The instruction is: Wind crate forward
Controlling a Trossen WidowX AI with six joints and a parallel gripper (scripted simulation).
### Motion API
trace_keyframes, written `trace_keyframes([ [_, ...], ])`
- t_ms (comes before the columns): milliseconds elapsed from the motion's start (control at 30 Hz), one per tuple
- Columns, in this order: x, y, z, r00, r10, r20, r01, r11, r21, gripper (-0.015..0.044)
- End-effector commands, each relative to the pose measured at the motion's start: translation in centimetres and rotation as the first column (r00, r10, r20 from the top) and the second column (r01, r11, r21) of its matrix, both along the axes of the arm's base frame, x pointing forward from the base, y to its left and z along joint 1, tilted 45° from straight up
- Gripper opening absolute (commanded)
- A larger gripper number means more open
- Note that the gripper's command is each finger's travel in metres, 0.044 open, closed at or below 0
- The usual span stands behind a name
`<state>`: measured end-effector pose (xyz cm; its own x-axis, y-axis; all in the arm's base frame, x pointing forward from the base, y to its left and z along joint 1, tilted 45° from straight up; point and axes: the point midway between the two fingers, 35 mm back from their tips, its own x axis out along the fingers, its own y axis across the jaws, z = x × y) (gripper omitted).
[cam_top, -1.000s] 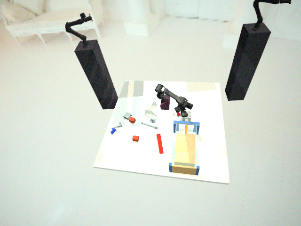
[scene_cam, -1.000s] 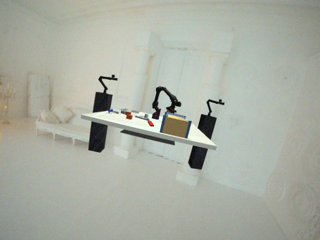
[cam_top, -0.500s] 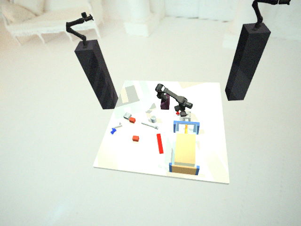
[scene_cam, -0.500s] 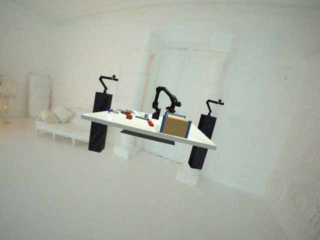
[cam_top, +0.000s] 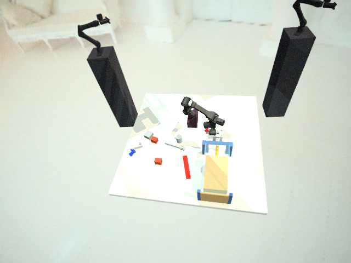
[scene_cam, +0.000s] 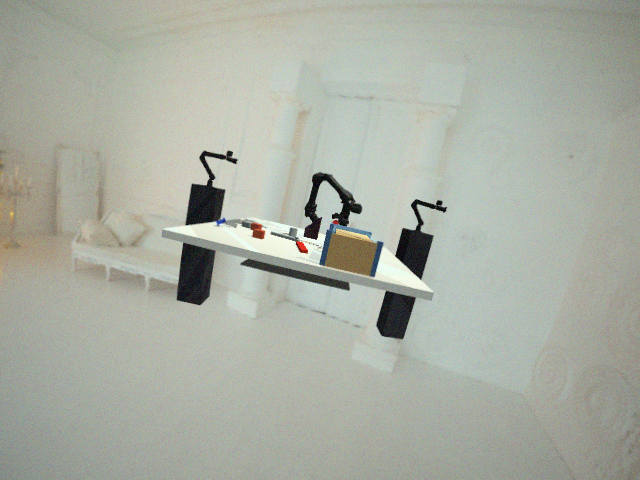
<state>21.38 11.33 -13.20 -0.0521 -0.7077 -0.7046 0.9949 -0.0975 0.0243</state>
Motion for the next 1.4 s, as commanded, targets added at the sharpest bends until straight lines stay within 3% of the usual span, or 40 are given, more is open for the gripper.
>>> trace_keyframes([
  [0,-0.32,0.00,-0.11,0.998,-0.045,0.043,0.045,0.999,-0.001,0.0000],
  [833,-0.19,-0.86,-0.99,0.999,-0.022,0.025,0.022,1.000,-0.002,0.0000],
  [1367,-0.23,-0.74,-0.79,0.999,-0.028,0.027,0.028,1.000,-0.003,0.0420],
])
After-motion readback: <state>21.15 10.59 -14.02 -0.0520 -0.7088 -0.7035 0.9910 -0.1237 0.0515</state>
